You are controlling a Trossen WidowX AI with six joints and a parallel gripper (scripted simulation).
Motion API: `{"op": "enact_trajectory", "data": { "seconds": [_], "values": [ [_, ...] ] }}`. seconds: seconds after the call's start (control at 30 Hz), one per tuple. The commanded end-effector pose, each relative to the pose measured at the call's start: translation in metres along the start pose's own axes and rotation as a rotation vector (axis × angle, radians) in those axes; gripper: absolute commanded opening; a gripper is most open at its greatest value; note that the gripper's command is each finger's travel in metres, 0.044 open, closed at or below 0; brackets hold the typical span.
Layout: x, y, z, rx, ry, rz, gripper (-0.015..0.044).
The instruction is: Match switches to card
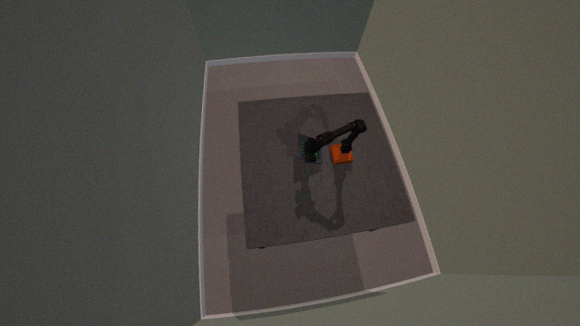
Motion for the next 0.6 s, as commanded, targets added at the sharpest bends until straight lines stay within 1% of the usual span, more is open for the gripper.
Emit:
{"op": "enact_trajectory", "data": {
  "seconds": [0.0,0.07,0.1,0.27,0.43,0.57],
  "values": [
    [-0.005,0.037,0.001,-0.004,0.0,0.005,0.0],
    [-0.004,0.059,0.001,-0.002,0.001,0.016,0.0],
    [-0.004,0.061,0.0,-0.002,0.002,0.017,0.0],
    [-0.003,0.061,-0.002,-0.002,0.002,0.018,0.0],
    [0.026,0.062,-0.054,0.004,0.004,0.021,0.0],
    [0.031,0.061,-0.061,0.004,0.005,0.02,0.0]
  ]
}}
Point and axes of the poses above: the point midway between the two fingers, 35 mm back from their tips, its own y axis back along the fingers, its own z axis across the jaws, x = y × z, the point moved 5 cm from there along y, back along the fingers, and after that the axes turned 5 degrees about -y, right-handed, at the moved point
